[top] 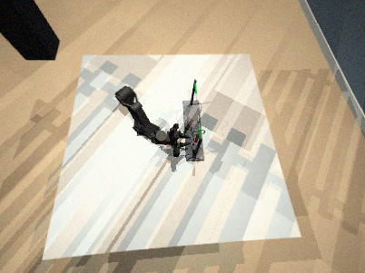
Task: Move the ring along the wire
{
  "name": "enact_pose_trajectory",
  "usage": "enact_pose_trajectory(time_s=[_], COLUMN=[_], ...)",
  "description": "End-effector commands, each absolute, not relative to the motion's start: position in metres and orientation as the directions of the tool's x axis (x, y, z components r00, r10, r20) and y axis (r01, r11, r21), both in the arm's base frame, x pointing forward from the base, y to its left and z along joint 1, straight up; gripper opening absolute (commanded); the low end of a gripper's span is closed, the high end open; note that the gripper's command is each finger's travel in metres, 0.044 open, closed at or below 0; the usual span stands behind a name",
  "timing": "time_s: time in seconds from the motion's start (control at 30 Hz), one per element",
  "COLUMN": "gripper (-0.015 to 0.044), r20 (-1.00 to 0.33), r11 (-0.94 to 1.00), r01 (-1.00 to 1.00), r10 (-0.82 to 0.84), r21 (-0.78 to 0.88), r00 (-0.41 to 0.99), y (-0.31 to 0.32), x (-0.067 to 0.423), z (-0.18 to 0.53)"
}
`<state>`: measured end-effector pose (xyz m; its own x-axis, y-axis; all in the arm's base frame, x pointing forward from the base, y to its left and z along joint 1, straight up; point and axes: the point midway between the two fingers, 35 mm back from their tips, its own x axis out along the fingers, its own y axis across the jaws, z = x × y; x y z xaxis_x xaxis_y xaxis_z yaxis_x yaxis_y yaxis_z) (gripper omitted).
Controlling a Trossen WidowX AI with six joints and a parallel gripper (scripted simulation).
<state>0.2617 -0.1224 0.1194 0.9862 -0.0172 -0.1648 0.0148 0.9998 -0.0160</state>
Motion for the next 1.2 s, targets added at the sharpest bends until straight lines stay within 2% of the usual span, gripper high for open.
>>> enact_pose_trajectory(time_s=[0.0, 1.17], gripper=[0.0160, 0.0160], r20=[-0.161, -0.156], r11=[1.000, 1.000], r01=[0.018, 0.018], r10=[-0.020, -0.020], r21=[-0.014, -0.014], r00=[0.987, 0.988], y=[-0.124, -0.126], x=[0.268, 0.320], z=[0.121, 0.113])
